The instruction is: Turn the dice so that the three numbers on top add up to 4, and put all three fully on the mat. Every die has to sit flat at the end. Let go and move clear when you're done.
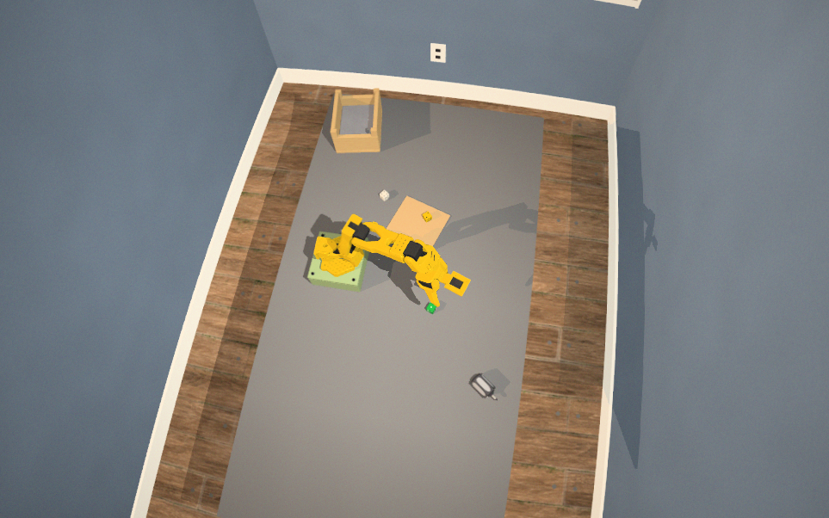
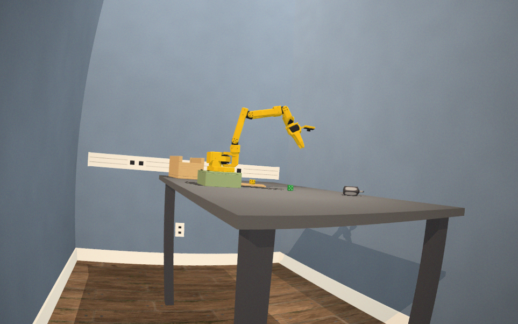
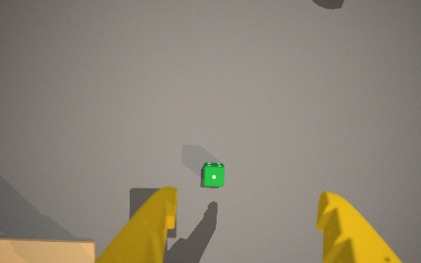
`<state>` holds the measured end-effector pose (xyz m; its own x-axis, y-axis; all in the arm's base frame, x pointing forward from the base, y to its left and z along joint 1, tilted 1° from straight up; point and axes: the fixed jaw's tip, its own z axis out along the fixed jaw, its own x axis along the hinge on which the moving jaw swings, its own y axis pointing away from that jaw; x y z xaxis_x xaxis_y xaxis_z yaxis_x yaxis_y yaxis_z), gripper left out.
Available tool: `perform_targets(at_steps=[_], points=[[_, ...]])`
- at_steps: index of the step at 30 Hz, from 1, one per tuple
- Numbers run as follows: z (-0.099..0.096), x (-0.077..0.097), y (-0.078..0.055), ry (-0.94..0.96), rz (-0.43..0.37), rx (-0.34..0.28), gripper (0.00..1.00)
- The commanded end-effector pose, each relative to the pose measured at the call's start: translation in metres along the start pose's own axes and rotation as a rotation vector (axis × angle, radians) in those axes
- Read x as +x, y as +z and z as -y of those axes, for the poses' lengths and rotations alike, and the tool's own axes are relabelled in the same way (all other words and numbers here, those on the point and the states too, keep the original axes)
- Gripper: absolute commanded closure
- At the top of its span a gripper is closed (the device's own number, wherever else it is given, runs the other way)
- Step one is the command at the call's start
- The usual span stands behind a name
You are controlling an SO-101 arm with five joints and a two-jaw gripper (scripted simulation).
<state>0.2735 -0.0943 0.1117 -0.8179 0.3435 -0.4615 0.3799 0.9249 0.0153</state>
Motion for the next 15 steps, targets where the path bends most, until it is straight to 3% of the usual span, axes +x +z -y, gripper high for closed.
perform_targets(at_steps=[1, 7, 9, 15], points=[[-0.003, 0.008, 0.014, 0.003, -0.07, -0.002, 0.72], [-0.002, 0.035, 0.048, 0.003, -0.238, 0.005, 0.72], [-0.002, 0.035, 0.048, 0.003, -0.238, 0.005, 0.72], [0.0, 0.067, 0.078, 0.002, -0.406, 0.013, 0.72]])
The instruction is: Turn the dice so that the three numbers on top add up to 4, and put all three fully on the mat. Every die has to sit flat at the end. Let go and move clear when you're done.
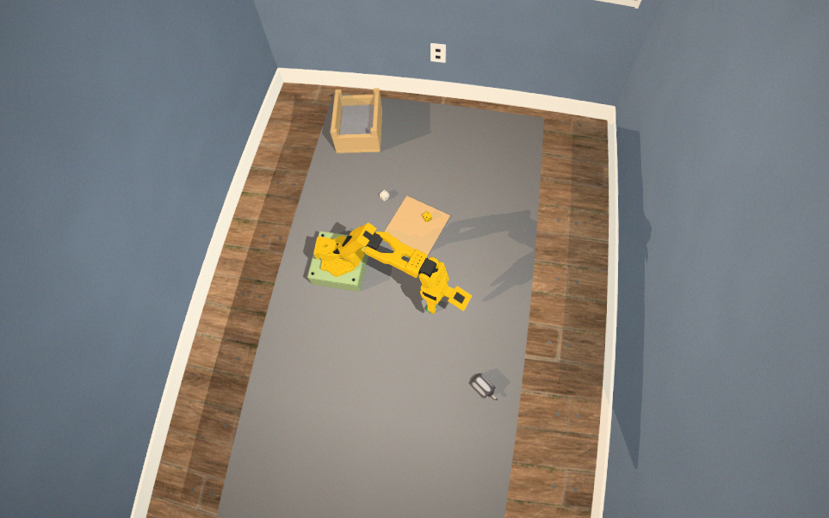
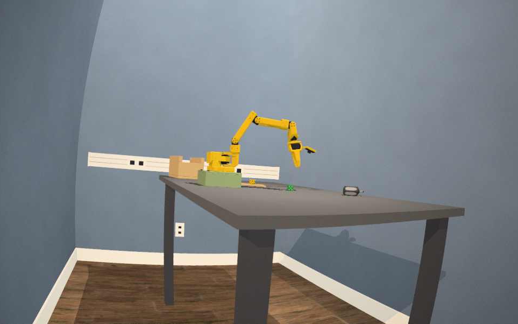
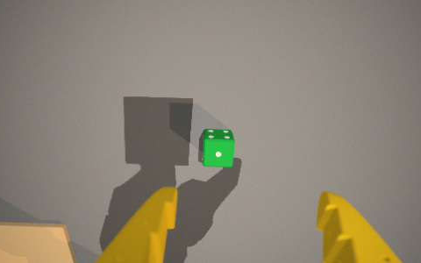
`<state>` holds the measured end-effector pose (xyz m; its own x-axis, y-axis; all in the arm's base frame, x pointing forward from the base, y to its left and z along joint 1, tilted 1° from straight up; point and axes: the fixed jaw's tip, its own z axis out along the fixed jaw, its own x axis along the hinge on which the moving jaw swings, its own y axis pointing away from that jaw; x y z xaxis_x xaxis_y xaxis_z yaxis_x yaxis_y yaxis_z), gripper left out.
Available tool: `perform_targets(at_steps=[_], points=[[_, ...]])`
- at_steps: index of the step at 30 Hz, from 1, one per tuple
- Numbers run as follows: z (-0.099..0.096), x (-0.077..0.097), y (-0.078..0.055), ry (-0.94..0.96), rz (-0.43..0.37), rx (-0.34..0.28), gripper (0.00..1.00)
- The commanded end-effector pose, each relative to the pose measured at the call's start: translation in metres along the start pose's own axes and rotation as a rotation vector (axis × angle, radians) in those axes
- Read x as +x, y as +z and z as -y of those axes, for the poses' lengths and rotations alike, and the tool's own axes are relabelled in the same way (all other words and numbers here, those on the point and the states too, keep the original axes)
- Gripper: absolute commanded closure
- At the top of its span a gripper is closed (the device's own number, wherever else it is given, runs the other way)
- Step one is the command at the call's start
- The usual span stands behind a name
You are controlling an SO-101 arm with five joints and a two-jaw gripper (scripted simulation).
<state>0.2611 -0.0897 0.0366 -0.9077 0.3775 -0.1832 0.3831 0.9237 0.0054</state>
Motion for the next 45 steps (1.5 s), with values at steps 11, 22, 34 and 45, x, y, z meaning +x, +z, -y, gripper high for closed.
perform_targets(at_steps=[11, 22, 34, 45], points=[[-0.002, 0.027, 0.039, 0.002, -0.192, 0.006, 0.72], [-0.006, 0.032, 0.039, 0.005, -0.225, 0.009, 0.72], [-0.006, 0.032, 0.04, 0.005, -0.225, 0.009, 0.72], [-0.006, 0.033, 0.049, 0.005, -0.225, 0.009, 0.72]])
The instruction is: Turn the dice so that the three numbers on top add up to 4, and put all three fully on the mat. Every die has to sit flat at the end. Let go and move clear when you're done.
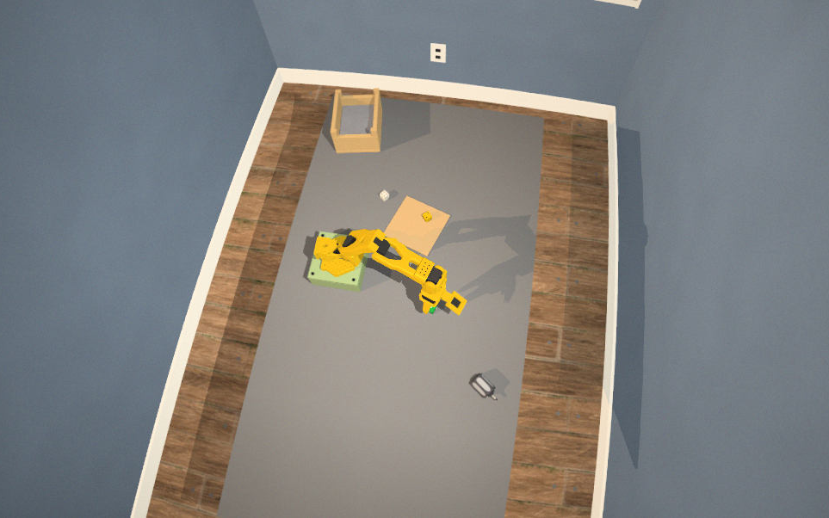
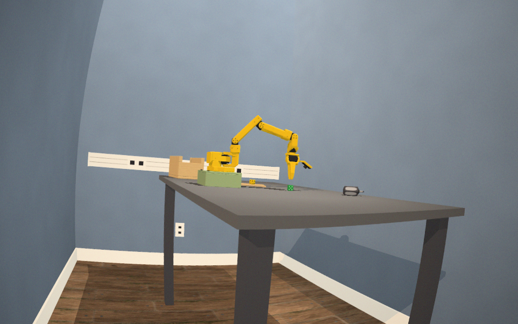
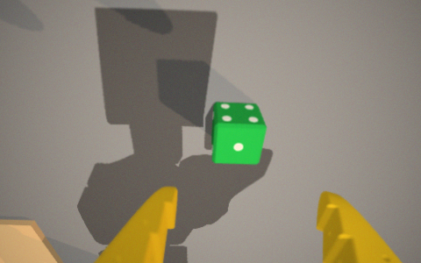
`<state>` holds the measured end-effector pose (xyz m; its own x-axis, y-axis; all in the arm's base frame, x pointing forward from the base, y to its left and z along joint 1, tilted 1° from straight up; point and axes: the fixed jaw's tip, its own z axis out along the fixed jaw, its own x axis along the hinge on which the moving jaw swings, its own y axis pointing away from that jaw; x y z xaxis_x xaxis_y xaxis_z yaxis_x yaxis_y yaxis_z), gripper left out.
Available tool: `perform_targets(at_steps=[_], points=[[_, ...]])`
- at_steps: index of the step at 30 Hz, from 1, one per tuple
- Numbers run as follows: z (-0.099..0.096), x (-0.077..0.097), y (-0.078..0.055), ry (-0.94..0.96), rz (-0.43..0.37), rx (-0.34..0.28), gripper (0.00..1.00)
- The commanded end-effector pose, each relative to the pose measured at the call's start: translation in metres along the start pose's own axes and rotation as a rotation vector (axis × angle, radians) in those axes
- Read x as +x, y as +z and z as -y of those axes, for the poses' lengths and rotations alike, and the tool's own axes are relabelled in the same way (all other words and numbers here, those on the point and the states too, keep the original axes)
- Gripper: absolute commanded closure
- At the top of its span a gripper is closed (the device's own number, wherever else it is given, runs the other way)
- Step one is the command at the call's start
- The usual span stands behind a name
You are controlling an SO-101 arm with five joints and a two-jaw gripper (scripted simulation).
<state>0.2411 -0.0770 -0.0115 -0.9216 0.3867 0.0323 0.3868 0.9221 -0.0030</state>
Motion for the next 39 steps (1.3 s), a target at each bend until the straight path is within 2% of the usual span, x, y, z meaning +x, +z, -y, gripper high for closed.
perform_targets(at_steps=[1, 15, 26, 39], points=[[-0.003, 0.0, 0.008, 0.002, -0.008, 0.0, 0.72], [-0.003, 0.0, 0.032, 0.002, -0.008, 0.0, 0.72], [-0.002, 0.001, 0.041, 0.002, -0.008, 0.0, 0.72], [-0.002, 0.001, 0.042, 0.002, -0.008, 0.0, 0.72]])
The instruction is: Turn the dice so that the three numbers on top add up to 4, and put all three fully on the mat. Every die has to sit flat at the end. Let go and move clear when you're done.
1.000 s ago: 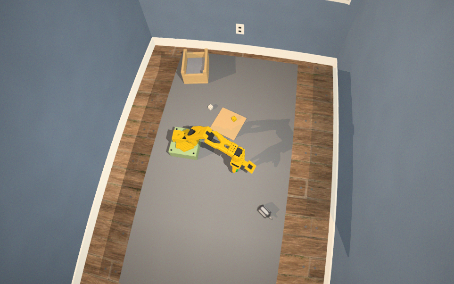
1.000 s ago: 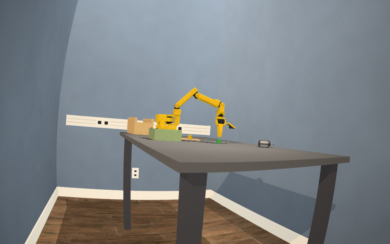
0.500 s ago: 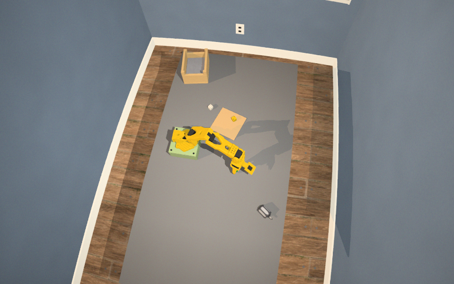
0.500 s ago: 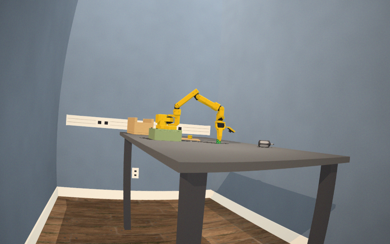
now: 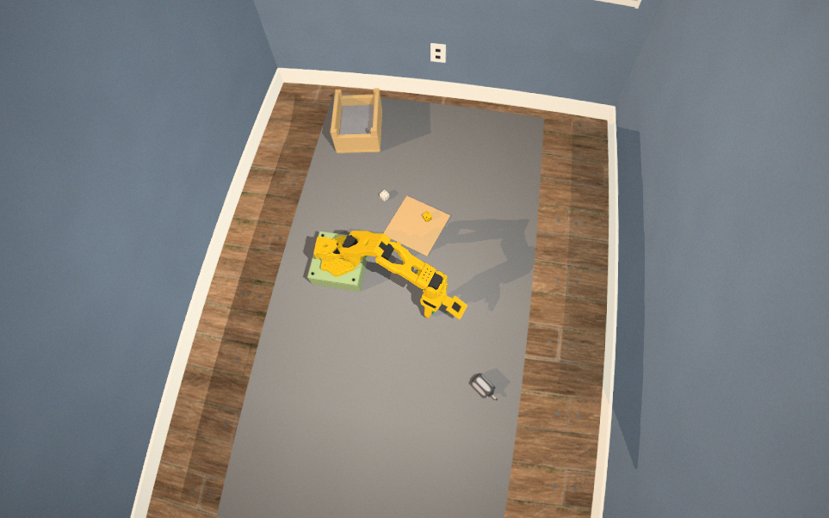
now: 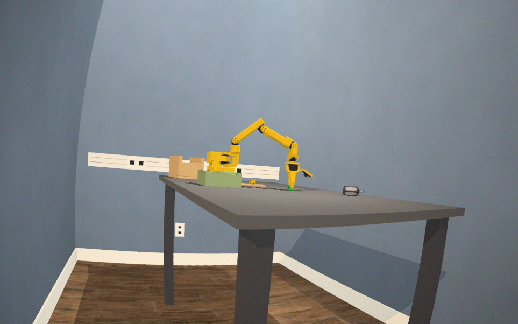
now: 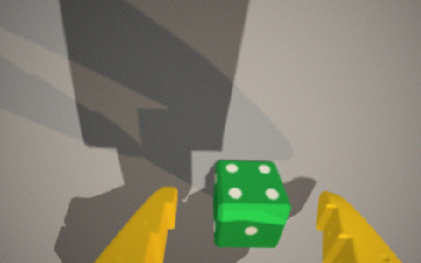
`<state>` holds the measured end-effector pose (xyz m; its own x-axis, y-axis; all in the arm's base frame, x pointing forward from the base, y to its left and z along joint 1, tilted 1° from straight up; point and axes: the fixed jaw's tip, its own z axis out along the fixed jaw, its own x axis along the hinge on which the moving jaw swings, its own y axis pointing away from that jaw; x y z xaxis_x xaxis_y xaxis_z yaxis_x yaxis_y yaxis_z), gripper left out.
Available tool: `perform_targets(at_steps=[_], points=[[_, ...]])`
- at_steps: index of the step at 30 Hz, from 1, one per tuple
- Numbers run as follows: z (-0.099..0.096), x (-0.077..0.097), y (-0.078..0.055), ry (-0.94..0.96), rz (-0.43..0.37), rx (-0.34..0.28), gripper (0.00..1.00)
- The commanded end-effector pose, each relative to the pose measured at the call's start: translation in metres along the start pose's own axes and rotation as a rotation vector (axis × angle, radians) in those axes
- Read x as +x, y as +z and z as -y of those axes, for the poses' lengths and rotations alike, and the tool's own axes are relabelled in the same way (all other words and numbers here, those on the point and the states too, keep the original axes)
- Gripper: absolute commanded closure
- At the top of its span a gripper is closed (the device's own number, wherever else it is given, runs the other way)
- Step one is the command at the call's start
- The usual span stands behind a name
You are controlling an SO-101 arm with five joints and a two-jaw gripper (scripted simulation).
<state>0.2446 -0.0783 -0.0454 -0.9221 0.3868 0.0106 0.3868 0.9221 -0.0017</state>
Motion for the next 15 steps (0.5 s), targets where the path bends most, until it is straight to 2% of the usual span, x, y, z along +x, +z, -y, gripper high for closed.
perform_targets(at_steps=[1, 15], points=[[-0.0019, 0.0062, 0.0078, 0.002, -0.03, 0.001, 0.72], [0.0013, 0.0061, 0.0078, 0.002, -0.03, 0.001, 0.78]])
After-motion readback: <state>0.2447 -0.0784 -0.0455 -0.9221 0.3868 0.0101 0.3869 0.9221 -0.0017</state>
